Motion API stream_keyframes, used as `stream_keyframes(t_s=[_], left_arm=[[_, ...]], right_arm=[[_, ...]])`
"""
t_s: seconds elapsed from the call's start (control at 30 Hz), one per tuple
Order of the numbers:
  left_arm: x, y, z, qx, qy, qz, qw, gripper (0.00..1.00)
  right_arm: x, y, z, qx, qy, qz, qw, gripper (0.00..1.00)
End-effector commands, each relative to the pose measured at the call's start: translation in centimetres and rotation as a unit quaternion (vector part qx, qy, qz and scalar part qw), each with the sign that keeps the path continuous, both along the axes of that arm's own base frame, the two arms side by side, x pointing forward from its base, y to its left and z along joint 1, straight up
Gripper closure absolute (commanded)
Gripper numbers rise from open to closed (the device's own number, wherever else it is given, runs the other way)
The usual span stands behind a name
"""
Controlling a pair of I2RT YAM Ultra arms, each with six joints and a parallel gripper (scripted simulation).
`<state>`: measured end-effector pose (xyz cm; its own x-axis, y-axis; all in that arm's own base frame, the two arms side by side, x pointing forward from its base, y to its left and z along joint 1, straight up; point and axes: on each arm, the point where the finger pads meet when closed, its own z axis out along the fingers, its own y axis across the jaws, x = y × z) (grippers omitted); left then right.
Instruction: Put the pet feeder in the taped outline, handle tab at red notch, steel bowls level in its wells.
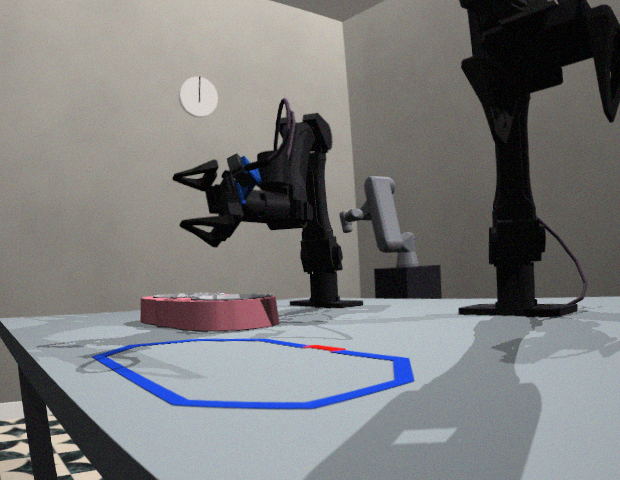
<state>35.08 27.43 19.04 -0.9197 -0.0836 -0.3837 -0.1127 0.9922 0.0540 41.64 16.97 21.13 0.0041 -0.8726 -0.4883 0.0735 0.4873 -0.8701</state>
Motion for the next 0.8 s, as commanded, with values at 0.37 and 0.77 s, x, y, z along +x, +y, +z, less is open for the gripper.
stream_keyframes(t_s=[0.37,0.77], left_arm=[[0.07,0.05,0.50,0.005,-0.006,0.000,1.000,0.00],[0.20,-0.01,1.06,0.007,-0.014,-0.001,1.000,0.70]], right_arm=[[0.01,0.01,0.48,0.004,-0.006,0.000,1.000,0.00],[0.04,0.03,0.62,0.008,-0.006,0.000,1.000,0.00]])
